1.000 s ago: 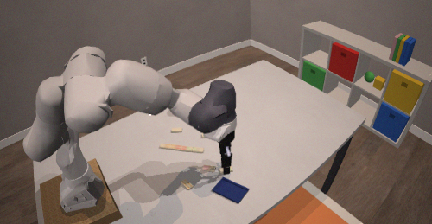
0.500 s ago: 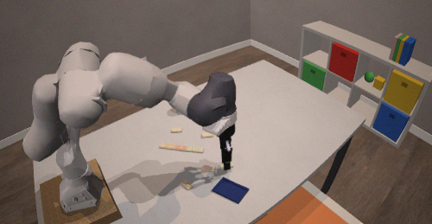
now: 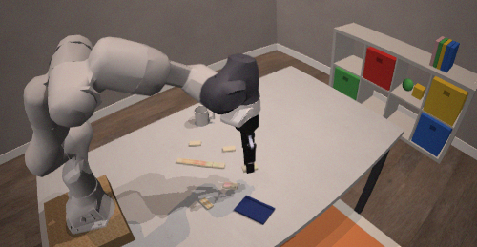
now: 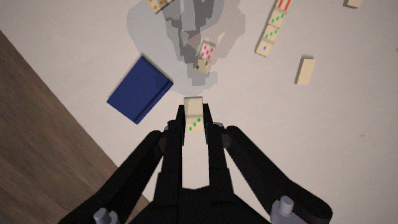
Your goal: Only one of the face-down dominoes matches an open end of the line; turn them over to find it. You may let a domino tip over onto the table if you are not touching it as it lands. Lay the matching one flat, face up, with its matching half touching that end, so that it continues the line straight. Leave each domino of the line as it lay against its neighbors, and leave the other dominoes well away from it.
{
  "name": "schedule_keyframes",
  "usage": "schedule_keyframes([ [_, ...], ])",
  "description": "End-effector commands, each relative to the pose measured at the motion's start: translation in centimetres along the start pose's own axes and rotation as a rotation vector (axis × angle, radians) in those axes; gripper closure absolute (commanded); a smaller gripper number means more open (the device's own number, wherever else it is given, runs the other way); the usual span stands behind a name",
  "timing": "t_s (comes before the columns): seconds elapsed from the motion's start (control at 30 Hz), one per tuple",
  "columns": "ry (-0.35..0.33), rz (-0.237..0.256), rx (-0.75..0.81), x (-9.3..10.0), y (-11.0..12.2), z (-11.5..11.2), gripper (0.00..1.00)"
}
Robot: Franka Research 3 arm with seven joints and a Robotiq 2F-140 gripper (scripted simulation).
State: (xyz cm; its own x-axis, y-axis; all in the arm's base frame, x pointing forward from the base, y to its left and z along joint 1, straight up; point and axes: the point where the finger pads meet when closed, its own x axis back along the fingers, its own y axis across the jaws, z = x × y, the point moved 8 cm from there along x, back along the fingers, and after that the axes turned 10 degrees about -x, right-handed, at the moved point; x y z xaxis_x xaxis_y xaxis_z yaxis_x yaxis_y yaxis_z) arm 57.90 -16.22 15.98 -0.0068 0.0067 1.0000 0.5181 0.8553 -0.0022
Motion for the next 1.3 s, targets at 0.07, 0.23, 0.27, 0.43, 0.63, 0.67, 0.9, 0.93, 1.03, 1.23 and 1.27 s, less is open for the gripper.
schedule_keyframes([
  [0.07,0.014,0.002,0.322,-0.1,2.1,4.2,0.78],
  [0.23,0.035,0.023,0.523,0.0,7.0,13.1,0.78],
  [0.27,0.041,0.03,0.574,0.0,7.9,14.9,0.78],
  [0.43,0.059,0.055,0.735,-0.2,10.9,20.2,0.78],
  [0.63,0.083,0.08,1.157,0.3,18.0,33.3,0.78],
  [0.67,0.083,0.079,1.219,0.3,18.1,33.7,0.78],
  [0.9,0.057,0.059,1.553,0.4,18.0,34.0,0.78],
  [0.93,0.053,0.056,1.586,0.4,17.9,34.1,0.78],
  [1.03,0.045,0.049,1.668,0.4,17.9,34.1,0.78],
  [1.23,0.023,0.028,1.859,0.1,17.6,34.1,0.78],
  [1.27,0.019,0.025,1.891,-0.1,17.6,34.1,0.78],
])
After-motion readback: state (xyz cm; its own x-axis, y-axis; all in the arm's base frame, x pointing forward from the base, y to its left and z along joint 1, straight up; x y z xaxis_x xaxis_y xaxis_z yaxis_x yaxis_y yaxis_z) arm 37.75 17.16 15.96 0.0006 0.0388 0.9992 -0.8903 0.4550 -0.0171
